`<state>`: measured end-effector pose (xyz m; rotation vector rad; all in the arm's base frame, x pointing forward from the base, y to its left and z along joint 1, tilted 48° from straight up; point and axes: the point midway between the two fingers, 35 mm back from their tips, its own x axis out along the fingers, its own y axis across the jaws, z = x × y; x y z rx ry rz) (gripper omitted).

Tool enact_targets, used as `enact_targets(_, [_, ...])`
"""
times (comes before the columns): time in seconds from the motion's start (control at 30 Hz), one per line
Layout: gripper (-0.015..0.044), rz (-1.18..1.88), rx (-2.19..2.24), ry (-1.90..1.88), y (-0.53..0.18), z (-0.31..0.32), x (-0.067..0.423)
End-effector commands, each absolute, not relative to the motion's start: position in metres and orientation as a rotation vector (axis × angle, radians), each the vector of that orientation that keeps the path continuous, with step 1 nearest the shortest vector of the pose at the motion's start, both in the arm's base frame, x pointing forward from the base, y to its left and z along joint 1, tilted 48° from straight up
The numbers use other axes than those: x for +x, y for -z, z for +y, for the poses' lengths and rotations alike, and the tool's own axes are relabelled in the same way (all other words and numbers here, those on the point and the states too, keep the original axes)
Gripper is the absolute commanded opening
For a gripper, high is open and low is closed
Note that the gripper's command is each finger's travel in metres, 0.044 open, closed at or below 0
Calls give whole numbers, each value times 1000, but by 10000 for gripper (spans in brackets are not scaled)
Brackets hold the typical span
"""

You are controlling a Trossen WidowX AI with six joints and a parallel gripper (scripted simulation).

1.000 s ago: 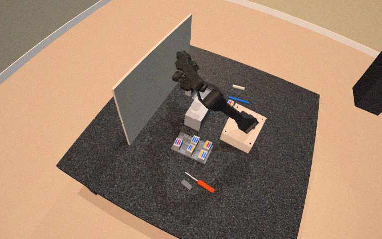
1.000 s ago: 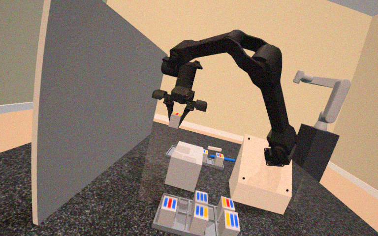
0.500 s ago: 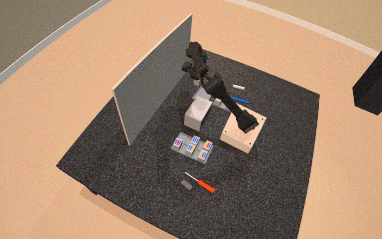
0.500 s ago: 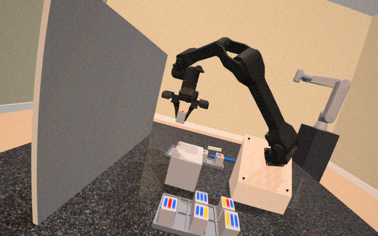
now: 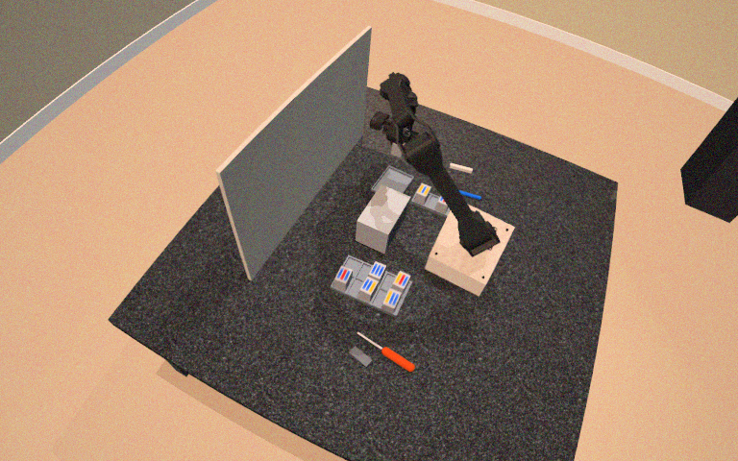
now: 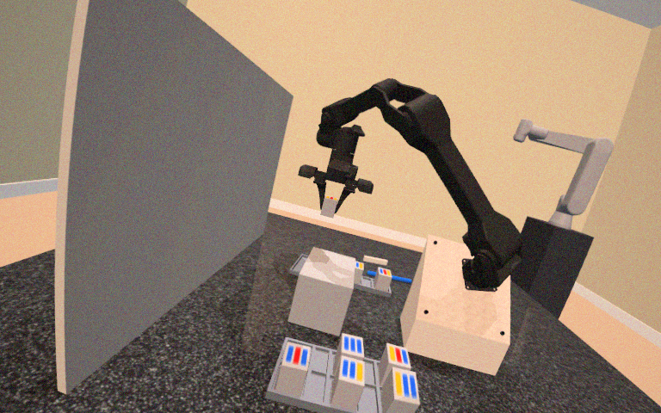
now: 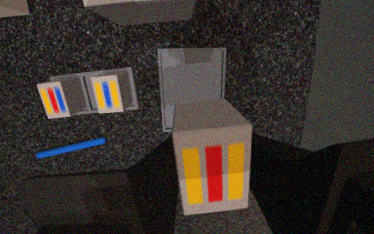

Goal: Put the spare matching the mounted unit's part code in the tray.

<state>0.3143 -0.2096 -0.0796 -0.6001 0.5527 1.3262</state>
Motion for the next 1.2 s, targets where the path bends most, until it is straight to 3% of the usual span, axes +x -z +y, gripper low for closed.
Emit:
enact_targets(0.0, [0,548,-615,-1328,82,-211,316])
enact_targets(1.17, [0,552,-617,-1326,113,-184,328])
